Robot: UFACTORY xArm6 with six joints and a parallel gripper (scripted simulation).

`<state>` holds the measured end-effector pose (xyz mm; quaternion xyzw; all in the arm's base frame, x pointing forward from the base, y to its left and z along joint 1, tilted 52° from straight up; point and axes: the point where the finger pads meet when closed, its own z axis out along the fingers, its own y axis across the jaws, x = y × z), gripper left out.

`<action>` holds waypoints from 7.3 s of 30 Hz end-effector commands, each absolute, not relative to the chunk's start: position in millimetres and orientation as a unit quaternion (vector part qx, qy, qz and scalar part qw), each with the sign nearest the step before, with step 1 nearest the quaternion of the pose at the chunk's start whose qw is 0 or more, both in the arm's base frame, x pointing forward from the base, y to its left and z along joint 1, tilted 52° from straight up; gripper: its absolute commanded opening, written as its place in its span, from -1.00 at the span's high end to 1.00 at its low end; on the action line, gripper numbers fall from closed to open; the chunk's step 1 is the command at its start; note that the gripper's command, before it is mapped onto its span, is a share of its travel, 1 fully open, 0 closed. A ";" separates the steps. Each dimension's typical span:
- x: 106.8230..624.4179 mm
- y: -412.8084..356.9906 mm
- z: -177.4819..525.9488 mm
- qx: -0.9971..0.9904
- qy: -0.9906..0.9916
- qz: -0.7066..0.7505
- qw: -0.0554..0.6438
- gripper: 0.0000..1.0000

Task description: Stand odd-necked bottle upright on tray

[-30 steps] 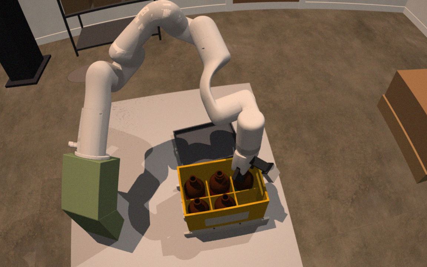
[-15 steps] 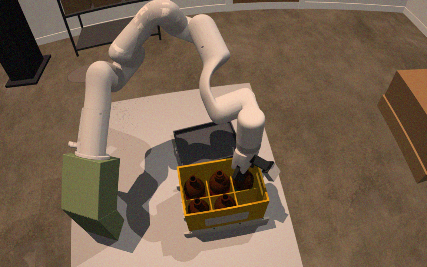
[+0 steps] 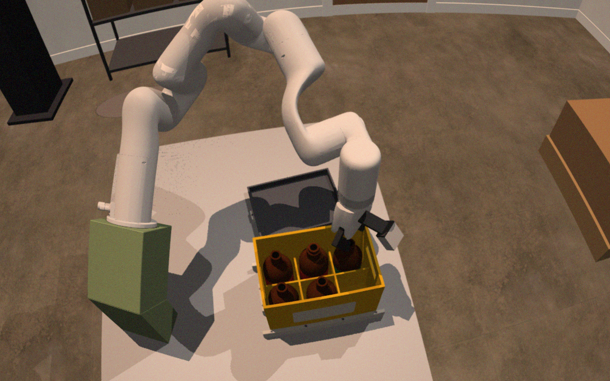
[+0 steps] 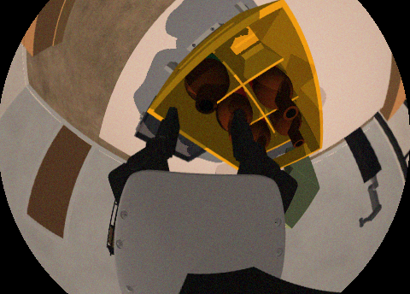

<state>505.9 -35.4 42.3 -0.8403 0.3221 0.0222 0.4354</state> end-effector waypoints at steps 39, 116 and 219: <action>497.0 -65.4 67.4 -0.840 0.322 0.021 0.435 1.00; 342.1 -105.6 -42.5 -0.840 0.322 0.021 0.435 -0.30; 354.3 -74.1 -70.5 -0.840 0.322 0.021 0.435 -0.30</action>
